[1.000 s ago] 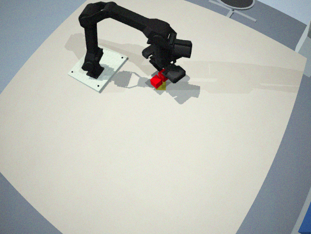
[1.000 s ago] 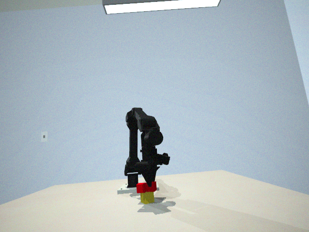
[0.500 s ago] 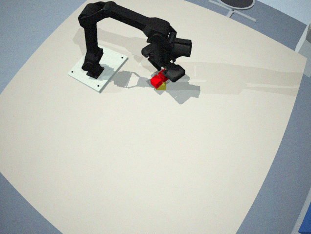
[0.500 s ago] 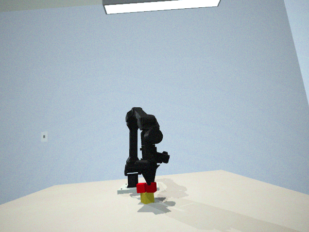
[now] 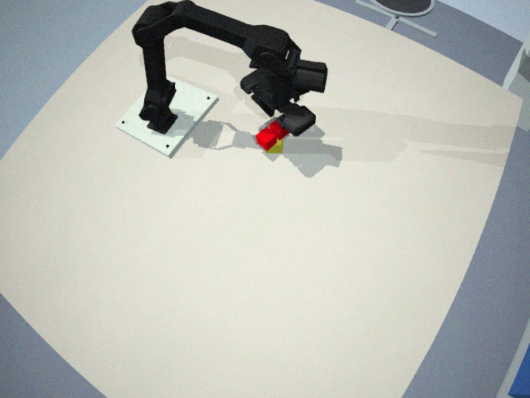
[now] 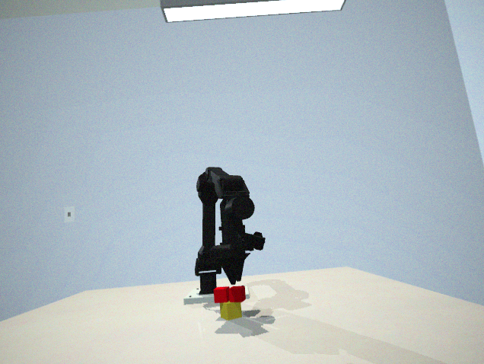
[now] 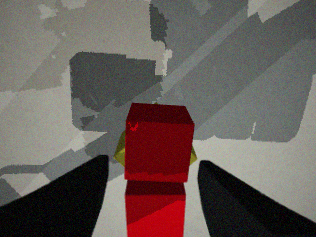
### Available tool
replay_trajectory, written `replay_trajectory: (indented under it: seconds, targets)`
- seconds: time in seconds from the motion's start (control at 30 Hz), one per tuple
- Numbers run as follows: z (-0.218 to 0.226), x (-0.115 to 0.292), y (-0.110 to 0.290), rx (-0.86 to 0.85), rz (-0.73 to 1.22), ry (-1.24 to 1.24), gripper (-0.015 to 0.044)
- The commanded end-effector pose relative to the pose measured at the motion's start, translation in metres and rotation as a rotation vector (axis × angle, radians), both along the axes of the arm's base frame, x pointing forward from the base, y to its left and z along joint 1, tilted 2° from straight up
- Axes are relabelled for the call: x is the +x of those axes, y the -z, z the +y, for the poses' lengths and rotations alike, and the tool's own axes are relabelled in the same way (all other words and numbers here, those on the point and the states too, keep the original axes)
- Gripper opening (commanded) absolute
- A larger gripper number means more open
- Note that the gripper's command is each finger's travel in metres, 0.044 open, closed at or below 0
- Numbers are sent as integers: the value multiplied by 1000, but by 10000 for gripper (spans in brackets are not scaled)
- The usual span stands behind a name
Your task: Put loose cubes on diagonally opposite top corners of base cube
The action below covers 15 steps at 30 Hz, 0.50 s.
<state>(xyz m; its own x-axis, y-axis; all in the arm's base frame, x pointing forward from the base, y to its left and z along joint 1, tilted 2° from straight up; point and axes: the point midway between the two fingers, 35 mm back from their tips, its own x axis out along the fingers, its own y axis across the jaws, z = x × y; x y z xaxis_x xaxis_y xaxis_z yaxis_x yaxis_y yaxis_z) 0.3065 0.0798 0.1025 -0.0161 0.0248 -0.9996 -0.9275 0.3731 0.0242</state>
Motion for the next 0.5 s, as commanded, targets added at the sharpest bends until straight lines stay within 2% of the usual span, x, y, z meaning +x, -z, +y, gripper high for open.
replay_trajectory:
  seconds: [0.0, 0.47]
  targets:
    - [0, 2, -8, 3, -13, -2, 205]
    - [0, 2, -23, 3, -13, -2, 205]
